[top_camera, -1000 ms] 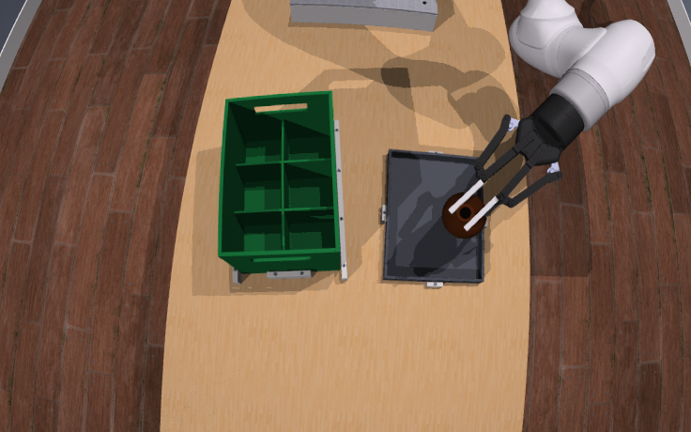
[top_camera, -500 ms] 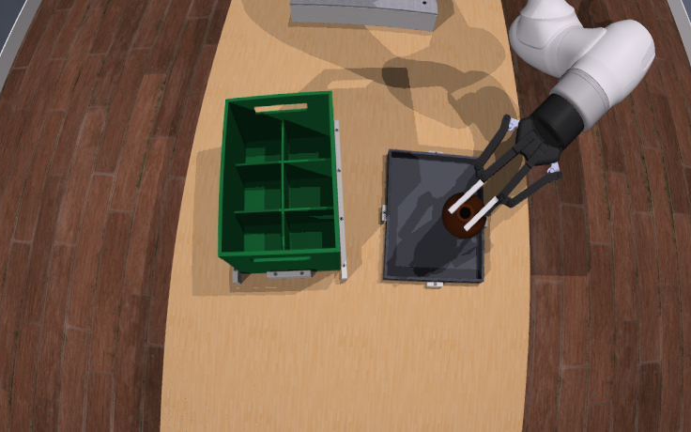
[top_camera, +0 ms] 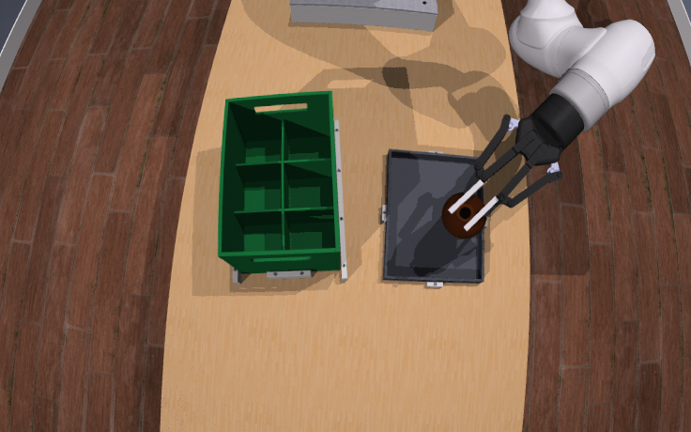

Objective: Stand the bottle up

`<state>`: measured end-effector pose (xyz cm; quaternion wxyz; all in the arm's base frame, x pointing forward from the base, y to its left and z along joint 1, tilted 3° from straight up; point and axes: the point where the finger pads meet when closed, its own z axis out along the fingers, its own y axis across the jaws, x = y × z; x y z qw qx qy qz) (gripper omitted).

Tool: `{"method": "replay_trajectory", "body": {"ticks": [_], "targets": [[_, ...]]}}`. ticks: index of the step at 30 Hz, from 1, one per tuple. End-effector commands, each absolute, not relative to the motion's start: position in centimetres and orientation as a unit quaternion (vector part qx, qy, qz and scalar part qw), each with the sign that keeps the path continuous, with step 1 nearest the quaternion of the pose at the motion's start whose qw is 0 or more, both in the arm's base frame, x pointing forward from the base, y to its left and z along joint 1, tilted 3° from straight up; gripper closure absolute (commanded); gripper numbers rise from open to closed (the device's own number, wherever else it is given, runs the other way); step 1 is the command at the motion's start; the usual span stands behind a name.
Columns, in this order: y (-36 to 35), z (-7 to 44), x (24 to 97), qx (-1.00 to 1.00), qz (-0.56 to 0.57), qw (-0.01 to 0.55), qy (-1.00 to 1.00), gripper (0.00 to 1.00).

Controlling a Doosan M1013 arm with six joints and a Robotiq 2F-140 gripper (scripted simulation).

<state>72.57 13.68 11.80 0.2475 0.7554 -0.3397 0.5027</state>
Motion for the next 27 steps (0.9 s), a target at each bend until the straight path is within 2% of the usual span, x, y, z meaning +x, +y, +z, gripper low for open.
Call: {"method": "replay_trajectory", "body": {"ticks": [1,27], "targets": [[13.67,11.81,72.57,0.755,0.503,0.247,-0.340,0.90],[13.68,11.44,72.55,0.755,0.503,0.247,-0.340,0.90]]}}
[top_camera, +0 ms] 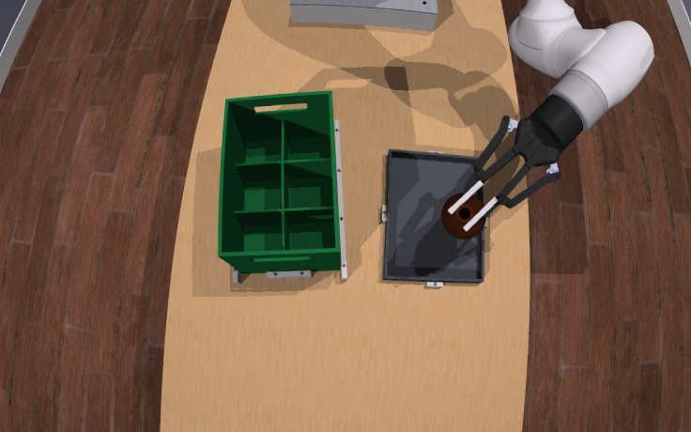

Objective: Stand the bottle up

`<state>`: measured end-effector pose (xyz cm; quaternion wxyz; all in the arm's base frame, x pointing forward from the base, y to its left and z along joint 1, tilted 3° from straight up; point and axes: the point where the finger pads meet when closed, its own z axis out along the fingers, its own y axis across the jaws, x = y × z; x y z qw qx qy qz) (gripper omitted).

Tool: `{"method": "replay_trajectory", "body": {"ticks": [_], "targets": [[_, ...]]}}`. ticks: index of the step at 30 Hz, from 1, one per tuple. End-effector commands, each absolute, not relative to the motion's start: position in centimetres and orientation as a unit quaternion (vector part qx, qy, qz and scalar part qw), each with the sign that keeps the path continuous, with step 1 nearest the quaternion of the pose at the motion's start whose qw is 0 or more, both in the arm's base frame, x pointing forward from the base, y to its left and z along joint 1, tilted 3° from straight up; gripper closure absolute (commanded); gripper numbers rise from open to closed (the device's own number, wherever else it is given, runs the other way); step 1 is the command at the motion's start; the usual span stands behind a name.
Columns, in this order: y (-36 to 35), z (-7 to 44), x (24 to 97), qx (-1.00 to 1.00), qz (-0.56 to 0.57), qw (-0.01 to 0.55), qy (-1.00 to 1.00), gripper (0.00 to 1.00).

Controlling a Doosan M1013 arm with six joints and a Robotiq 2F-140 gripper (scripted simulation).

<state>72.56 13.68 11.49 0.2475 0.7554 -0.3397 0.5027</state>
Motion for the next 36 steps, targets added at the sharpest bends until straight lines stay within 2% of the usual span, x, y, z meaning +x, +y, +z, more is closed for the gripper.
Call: {"method": "replay_trajectory", "body": {"ticks": [1,36], "targets": [[13.7,11.4,72.6,0.755,0.503,0.247,-0.340,0.90],[13.7,8.3,72.4,0.755,0.503,0.247,-0.340,0.90]]}}
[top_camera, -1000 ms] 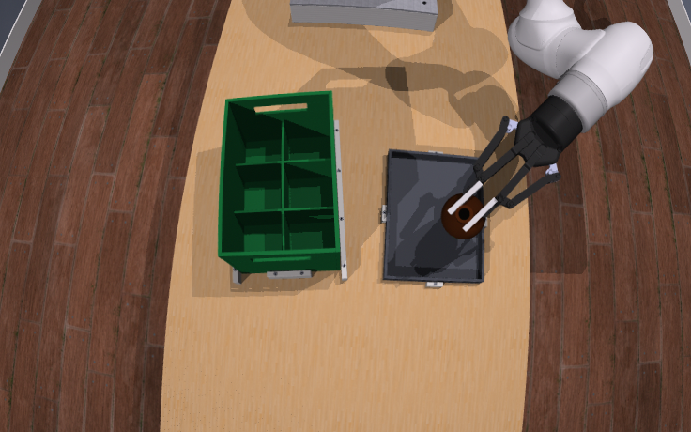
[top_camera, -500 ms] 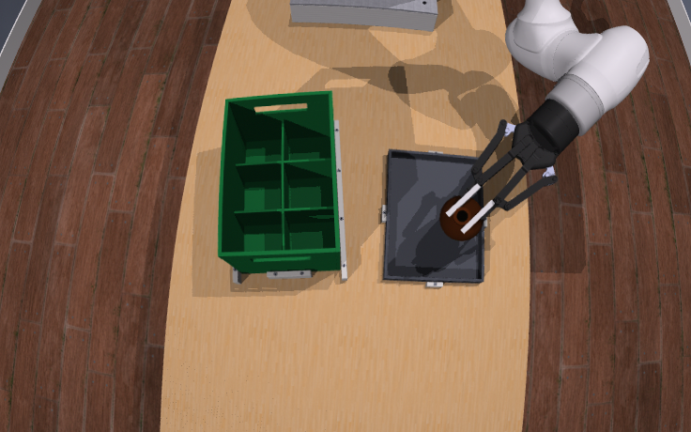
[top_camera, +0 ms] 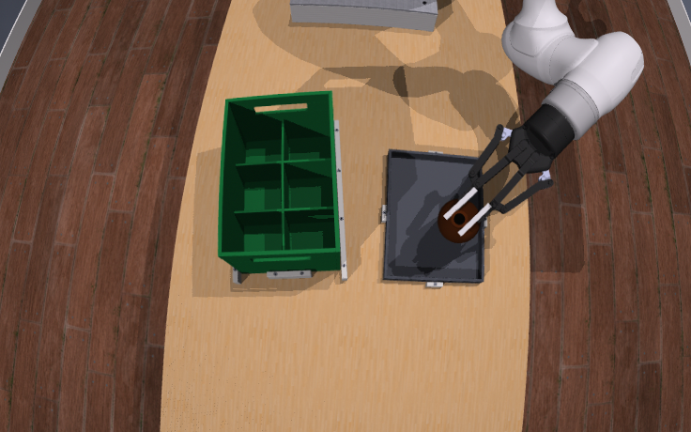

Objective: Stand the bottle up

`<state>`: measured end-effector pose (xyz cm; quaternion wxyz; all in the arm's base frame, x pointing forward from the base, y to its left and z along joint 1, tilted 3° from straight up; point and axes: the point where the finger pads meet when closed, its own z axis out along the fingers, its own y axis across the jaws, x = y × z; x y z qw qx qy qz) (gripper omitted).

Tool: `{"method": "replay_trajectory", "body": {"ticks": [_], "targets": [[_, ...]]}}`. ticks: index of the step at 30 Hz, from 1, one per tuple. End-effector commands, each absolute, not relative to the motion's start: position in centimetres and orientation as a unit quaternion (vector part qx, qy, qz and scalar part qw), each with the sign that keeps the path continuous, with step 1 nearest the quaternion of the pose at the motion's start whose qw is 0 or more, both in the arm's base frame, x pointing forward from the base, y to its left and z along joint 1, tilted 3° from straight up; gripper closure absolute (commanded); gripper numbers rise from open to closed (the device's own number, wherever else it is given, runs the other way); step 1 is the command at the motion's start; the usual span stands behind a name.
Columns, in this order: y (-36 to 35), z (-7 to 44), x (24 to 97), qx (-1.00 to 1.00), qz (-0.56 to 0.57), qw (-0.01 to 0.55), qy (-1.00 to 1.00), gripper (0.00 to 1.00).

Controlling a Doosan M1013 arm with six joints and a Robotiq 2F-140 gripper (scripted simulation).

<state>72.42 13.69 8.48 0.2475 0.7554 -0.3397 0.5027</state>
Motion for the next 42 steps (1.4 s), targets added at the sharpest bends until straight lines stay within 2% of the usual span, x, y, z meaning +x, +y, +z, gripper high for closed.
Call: {"method": "replay_trajectory", "body": {"ticks": [1,42], "targets": [[13.7,8.2,72.4,0.755,0.503,0.247,-0.340,0.90],[13.7,5.5,72.3,0.755,0.503,0.247,-0.340,0.90]]}}
